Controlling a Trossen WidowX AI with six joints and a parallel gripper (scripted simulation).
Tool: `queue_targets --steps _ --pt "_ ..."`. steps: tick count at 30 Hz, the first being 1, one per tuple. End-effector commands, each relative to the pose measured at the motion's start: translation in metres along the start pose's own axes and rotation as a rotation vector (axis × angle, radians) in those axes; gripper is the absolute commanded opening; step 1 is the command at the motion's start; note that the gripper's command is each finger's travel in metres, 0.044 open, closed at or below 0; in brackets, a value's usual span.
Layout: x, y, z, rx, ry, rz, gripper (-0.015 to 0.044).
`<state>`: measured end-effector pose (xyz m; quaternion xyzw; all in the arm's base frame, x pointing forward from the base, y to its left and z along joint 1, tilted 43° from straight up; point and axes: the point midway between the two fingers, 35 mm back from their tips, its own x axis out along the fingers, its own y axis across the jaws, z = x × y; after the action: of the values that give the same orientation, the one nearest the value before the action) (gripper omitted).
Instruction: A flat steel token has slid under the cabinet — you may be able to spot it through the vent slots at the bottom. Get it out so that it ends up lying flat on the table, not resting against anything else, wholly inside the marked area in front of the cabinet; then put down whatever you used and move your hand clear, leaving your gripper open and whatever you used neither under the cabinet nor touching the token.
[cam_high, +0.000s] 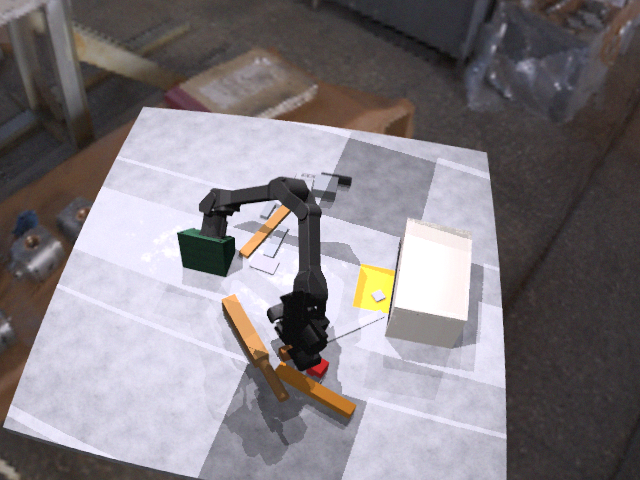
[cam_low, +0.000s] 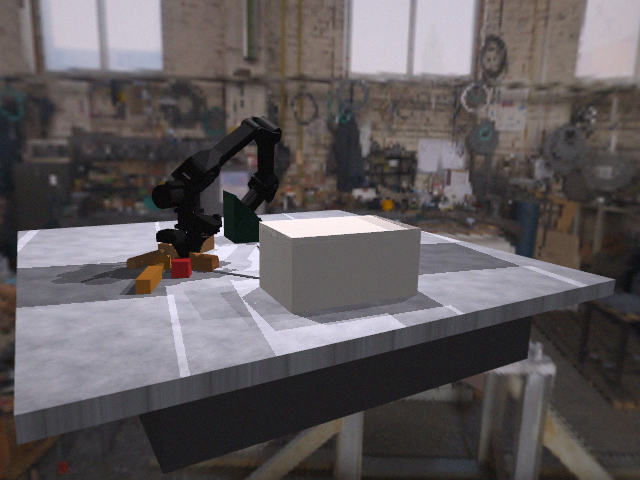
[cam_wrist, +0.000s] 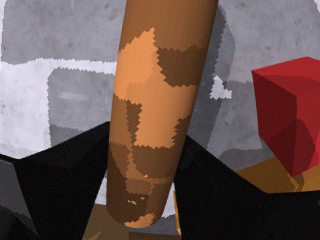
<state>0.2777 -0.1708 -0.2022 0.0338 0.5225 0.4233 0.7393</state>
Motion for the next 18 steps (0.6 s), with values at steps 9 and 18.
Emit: queue_targets --steps 9,18 --pt "-0.004 0.001 -0.003 -0.003 -0.005 0.001 0.0" --pt "-0.005 0.001 -0.021 -0.003 -0.004 0.0 0.0"
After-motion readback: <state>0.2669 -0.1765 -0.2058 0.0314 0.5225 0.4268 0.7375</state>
